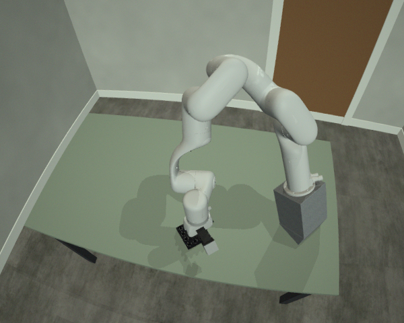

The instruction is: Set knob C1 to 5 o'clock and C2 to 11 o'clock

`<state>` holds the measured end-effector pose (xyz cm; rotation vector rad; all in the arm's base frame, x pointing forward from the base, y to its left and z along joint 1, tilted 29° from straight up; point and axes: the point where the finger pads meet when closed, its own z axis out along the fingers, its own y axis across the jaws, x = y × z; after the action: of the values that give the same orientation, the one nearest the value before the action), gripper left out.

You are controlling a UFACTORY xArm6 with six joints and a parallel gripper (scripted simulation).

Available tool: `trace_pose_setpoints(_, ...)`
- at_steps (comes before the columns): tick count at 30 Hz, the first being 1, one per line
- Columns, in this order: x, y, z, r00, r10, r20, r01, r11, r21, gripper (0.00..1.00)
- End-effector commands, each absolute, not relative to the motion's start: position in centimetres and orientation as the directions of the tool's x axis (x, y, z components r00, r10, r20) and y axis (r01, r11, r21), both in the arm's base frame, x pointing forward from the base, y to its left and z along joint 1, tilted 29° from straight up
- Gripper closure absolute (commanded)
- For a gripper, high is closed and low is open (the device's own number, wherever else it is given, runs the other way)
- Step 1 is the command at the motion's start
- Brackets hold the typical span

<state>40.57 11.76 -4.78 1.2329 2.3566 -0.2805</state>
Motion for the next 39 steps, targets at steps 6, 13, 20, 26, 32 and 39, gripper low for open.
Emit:
trace_pose_setpoints(6,40.6,12.0,-4.4,-0.686,0.547,-0.480,0.660,0.745,-0.094,0.81)
trace_pose_setpoints(13,40.5,12.1,-4.2,-0.831,0.341,-0.441,0.465,0.859,-0.212,0.81)
trace_pose_setpoints(20,40.4,12.2,-4.0,-0.914,0.138,-0.381,0.265,0.914,-0.306,0.81)
trace_pose_setpoints(26,40.3,12.2,-3.8,-0.949,-0.053,-0.311,0.073,0.923,-0.378,0.81)
trace_pose_setpoints(32,40.2,12.3,-3.6,-0.941,-0.261,-0.217,-0.145,0.887,-0.439,0.81)
trace_pose_setpoints(39,40.2,12.4,-3.4,-0.887,-0.447,-0.117,-0.345,0.810,-0.475,0.81)
